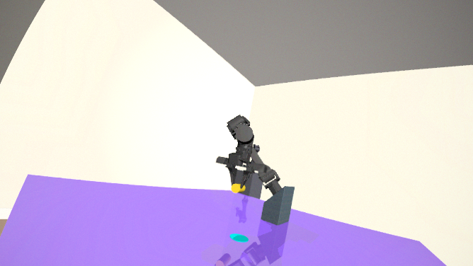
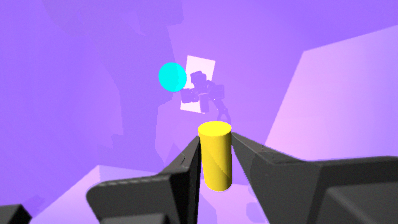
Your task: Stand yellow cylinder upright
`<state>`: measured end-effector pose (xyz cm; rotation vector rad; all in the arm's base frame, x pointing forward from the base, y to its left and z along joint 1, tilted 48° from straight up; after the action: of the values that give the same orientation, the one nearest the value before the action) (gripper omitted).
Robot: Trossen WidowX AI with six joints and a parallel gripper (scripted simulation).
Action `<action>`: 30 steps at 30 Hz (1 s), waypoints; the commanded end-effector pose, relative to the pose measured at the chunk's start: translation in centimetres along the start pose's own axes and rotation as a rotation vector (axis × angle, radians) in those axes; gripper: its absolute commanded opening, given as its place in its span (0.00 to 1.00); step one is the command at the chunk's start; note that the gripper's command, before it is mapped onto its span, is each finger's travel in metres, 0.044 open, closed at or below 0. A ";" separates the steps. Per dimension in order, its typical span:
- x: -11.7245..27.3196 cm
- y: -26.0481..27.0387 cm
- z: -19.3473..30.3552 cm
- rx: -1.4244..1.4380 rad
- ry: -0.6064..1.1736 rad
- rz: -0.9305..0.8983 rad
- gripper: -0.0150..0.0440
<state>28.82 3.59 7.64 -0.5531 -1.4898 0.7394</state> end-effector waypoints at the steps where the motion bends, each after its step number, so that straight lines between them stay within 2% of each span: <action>1: 0.1 1.0 -0.8 0.112 0.003 -0.004 0.43; 30: 0.2 7.6 -5.0 0.844 0.001 -0.003 0.43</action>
<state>32.67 8.77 2.82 0.0252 -1.0925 1.2174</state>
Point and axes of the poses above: the point midway between the two fingers, 35 mm back from their tips, its own x axis back along the fingers, its own y axis across the jaws, z = x × y, the point moved 1 cm from there along x, back along the fingers, and after that the axes turned 14 degrees about -x, right-handed, at the moved point
